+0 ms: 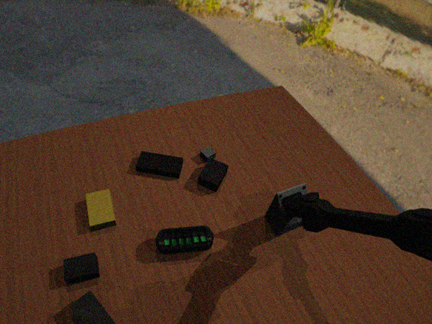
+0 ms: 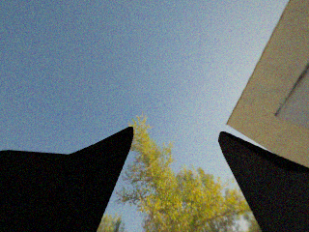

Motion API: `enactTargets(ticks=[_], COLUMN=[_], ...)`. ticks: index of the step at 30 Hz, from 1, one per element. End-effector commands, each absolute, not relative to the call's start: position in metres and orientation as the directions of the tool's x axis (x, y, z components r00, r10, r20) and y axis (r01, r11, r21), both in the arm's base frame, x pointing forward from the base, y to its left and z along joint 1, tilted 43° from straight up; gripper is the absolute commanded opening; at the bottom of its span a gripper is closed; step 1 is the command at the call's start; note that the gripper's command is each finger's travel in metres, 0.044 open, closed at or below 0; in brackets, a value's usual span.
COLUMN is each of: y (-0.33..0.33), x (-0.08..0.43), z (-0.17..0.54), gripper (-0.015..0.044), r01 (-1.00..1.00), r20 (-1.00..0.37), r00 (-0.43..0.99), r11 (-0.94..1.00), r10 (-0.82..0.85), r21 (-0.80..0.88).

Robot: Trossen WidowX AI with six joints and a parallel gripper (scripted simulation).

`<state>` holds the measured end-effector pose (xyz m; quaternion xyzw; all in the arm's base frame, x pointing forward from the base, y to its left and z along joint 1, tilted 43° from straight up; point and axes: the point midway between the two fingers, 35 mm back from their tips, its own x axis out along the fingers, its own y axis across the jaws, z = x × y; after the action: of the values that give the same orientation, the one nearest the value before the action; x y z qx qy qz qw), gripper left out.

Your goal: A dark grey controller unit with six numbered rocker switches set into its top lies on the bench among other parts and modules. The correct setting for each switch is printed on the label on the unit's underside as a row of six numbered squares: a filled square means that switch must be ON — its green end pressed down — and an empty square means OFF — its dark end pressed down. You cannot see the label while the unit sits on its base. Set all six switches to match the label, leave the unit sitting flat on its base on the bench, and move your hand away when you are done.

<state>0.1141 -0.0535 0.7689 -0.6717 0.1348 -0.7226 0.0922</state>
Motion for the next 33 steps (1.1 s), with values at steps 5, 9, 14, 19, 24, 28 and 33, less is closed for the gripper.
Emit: enactTargets(ticks=[5,9,14,19,24,28,33], y=[-0.055,-0.06,-0.071,-0.087,-0.1,-0.115,-0.133], x=[0.126,0.187,0.259,0.322,0.377,0.426,0.474], z=[0.767,0.753,0.726,0.69,0.648,0.598,0.528], gripper=[0.0269,0.0164,0.0033,0.0,0.0,0.0,0.0], r01=[-0.093,-0.325,-0.543,-0.664,-0.697,-0.641,-0.468], r20=[0.95,0.955,0.921,0.846,0.743,0.61,0.412], r00=[-0.054,0.101,0.295,0.469,0.622,0.755,0.881], r11=[-0.945,-0.916,-0.838,-0.732,-0.605,-0.466,-0.293], r10=[-0.308,-0.279,-0.256,-0.252,-0.245,-0.24,-0.233], r21=[-0.312,-0.233,-0.06,0.151,0.384,0.61,0.834])
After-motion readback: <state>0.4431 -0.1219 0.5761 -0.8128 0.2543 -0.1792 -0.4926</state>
